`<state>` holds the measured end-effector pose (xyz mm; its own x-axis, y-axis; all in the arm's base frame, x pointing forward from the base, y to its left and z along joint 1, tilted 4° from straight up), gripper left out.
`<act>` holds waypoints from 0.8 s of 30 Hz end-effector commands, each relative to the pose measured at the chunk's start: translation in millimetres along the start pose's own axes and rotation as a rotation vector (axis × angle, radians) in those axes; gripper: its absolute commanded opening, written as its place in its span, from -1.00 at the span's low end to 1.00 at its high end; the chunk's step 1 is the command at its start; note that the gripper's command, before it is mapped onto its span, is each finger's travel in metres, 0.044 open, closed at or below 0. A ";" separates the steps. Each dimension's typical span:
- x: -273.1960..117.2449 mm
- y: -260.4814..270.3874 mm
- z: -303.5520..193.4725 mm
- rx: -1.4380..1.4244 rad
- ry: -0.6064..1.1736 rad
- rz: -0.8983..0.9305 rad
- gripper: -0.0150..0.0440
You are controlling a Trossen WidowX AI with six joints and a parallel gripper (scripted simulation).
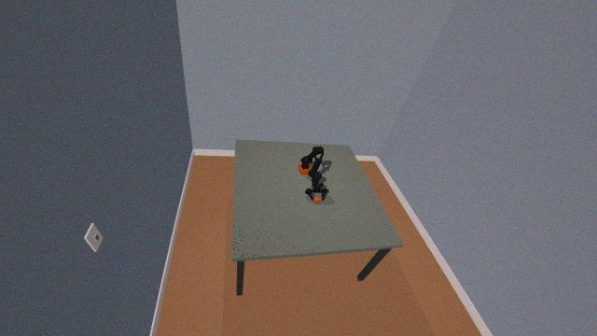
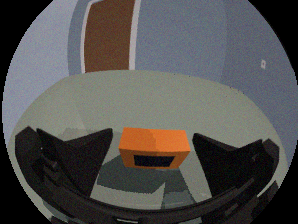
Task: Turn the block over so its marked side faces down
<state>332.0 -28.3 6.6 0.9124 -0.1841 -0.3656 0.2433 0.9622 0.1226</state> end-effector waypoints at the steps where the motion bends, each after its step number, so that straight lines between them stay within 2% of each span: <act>1: -0.1 -0.5 -0.7 -0.005 0.001 -0.004 1.00; 9: 3.0 0.5 0.9 -0.005 0.025 -0.007 1.00; 16: 13.7 9.6 30.5 -0.005 0.269 -0.045 1.00; 20: -0.3 13.4 55.6 -0.004 0.413 -0.072 1.00; 24: -14.7 16.8 81.0 0.004 0.461 -0.081 1.00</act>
<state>352.3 -28.8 19.2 0.7749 -0.1778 -0.6066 0.2798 0.9570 0.0770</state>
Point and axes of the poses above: the point midway between the two fingers, 35 mm back from their tips, its own x axis out along the fingers, its own y axis across the jaws, z = x × y, the point moved 5 cm from there along -x, back along the fingers, and after that the axes turned 10 degrees about x, right-handed, at the moved point
